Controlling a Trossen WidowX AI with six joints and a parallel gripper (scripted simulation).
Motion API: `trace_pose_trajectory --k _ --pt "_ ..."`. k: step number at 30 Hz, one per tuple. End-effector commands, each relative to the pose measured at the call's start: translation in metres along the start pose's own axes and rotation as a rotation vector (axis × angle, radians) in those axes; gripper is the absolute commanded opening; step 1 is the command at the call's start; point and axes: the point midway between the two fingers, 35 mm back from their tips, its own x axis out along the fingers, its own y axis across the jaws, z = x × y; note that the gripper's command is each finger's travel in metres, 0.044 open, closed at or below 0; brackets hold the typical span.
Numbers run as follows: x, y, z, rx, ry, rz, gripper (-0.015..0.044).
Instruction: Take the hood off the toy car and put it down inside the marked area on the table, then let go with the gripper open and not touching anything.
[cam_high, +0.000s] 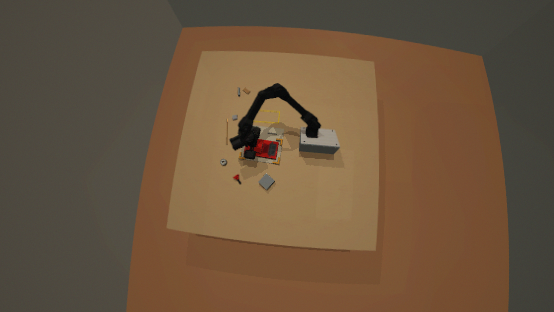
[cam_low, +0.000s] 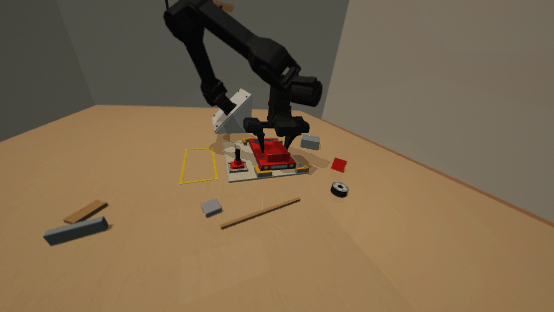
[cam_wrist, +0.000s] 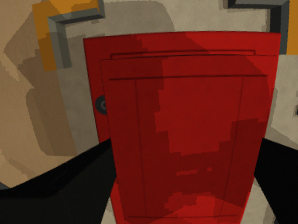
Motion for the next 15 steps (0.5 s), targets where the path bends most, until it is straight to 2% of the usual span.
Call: trace_pose_trajectory --k 1,8,15 --pt "-0.0011 0.0003 0.0002 0.001 0.000 0.001 0.0190" --pt "-0.0054 0.0004 0.0003 0.001 0.000 0.002 0.0006" --pt "-0.0100 0.0005 0.0004 0.001 0.000 0.002 0.0000"
